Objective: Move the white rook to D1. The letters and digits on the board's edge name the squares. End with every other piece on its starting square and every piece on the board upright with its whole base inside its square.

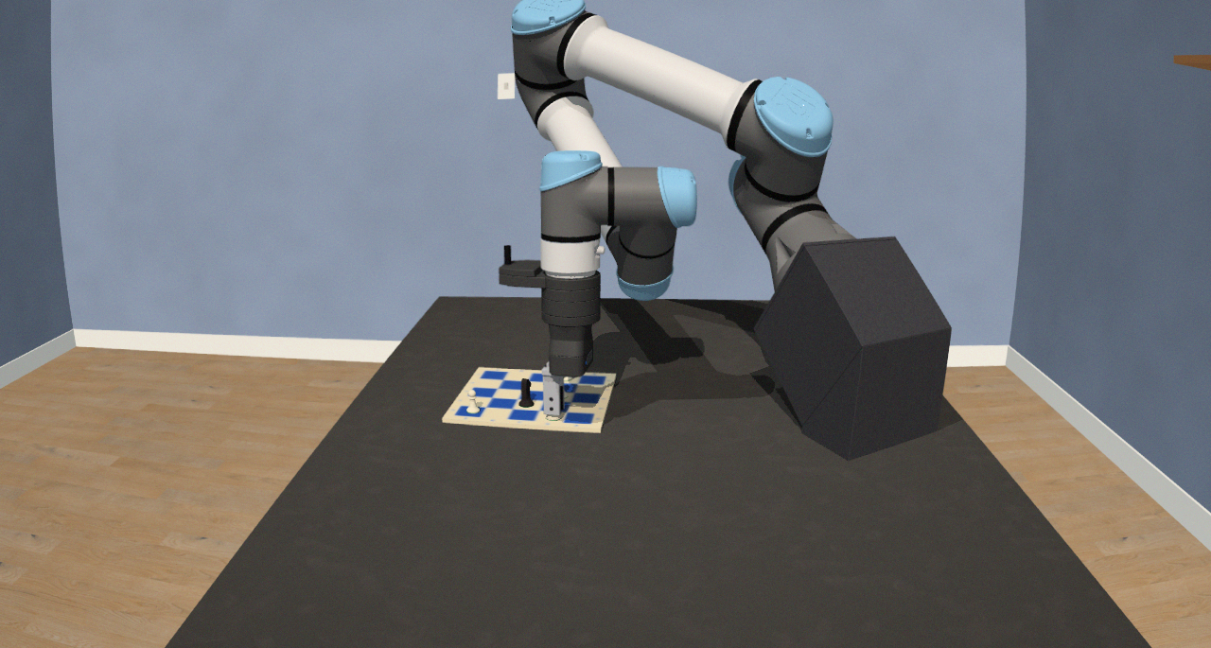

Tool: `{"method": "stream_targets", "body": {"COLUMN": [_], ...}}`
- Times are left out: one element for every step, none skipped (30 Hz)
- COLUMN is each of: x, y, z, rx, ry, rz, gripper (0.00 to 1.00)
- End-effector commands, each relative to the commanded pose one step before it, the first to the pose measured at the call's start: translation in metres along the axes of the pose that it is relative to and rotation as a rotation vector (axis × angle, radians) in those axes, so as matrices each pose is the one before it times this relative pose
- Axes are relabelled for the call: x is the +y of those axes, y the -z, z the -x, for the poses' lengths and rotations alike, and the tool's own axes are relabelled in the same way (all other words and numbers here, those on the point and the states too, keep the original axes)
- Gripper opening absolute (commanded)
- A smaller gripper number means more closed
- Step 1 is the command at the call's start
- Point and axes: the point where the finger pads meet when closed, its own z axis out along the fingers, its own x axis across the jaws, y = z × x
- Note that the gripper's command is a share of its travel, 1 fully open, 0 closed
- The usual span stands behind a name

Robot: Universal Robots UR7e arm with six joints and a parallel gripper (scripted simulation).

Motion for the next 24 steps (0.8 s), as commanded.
{"method": "stream_targets", "body": {"x": [-0.00097, 0.00000, 0.00000, 0.00000, 0.00000, 0.00000, 0.00000, 0.00000, 0.00000, 0.00000, 0.00000, 0.00000, 0.00000, 0.00000, -0.00002, -0.00004, -0.00008, -0.00013, -0.00017, 0.00010, 0.00014, 0.00018, 0.00022, 0.00023], "y": [0.00009, 0.00000, 0.00000, 0.00000, 0.00000, 0.00000, 0.00000, 0.00000, 0.00000, 0.00000, 0.00000, 0.00000, 0.00000, 0.00001, 0.00007, 0.00019, 0.00036, 0.00058, 0.00080, 0.00075, 0.00075, 0.00093, 0.00111, 0.00128], "z": [0.00038, 0.00000, 0.00000, 0.00000, 0.00000, 0.00000, 0.00000, 0.00000, 0.00000, 0.00000, 0.00000, 0.00000, 0.00000, 0.00000, 0.00000, 0.00000, -0.00001, -0.00001, 0.00002, 0.00010, -0.00007, -0.00009, -0.00012, -0.00007], "rx": [-0.00105, 0.00000, 0.00000, 0.00000, 0.00000, 0.00000, 0.00000, 0.00000, 0.00000, 0.00000, 0.00000, 0.00000, 0.00000, 0.00000, -0.00003, -0.00007, -0.00013, -0.00021, -0.00033, -0.00012, 0.00017, 0.00022, 0.00027, 0.00011], "ry": [-0.00141, 0.00000, 0.00000, 0.00000, 0.00000, 0.00000, 0.00000, 0.00000, 0.00000, 0.00000, 0.00000, 0.00000, 0.00000, 0.00000, -0.00002, -0.00004, -0.00008, -0.00015, -0.00030, 0.00049, 0.00023, 0.00028, 0.00034, 0.00035], "rz": [-0.00158, 0.00000, 0.00000, 0.00000, 0.00000, 0.00000, 0.00000, 0.00000, 0.00000, 0.00000, 0.00000, 0.00000, 0.00000, -0.00001, -0.00006, -0.00015, -0.00028, -0.00047, -0.00081, -0.00022, 0.00015, 0.00018, 0.00021, 0.00027], "gripper": [0.00, 0.00, 0.00, 0.00, 0.00, 0.00, 0.00, 0.00, 0.00, 0.00, 0.00, 0.00, 0.00, 0.00, 0.00, 0.00, 0.00, 0.00, 0.00, 0.00, 0.00, 0.00, 0.00, 0.00]}}
